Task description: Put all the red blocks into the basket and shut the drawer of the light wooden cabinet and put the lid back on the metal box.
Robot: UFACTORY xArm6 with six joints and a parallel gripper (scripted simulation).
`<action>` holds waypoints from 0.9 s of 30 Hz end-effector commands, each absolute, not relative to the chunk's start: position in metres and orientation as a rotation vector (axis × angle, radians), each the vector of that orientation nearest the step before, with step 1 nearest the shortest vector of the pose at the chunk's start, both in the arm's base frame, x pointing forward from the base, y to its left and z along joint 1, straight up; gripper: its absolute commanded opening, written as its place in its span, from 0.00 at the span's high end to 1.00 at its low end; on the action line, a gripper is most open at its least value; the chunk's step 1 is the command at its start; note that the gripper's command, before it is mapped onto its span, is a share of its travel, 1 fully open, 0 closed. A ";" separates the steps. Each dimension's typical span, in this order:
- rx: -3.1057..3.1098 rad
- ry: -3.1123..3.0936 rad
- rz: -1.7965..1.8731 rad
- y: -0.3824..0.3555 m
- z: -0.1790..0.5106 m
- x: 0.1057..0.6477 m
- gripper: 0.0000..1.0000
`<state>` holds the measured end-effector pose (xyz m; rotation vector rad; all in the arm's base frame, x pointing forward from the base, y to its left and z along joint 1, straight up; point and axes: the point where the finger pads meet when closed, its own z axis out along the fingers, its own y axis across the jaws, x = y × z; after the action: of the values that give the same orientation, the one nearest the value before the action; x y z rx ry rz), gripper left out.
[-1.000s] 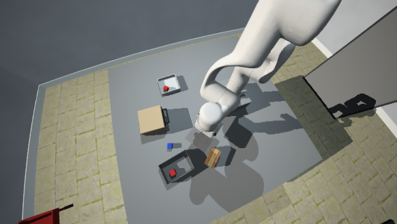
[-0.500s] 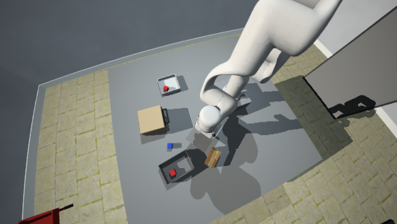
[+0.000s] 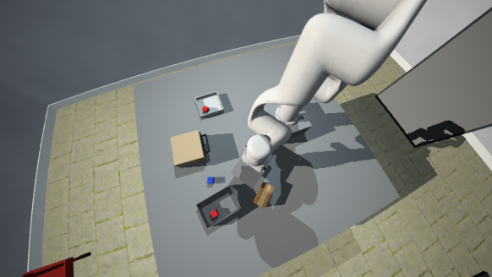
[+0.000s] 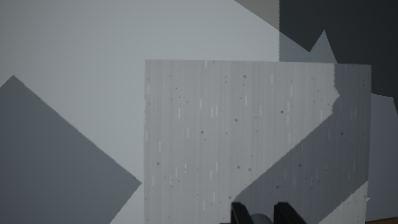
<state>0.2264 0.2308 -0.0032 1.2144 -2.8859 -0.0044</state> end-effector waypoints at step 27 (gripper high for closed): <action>1.216 -2.889 -0.007 0.232 -0.048 0.227 1.00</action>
<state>0.2254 0.2308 -0.0481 1.2142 -2.8853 -0.0038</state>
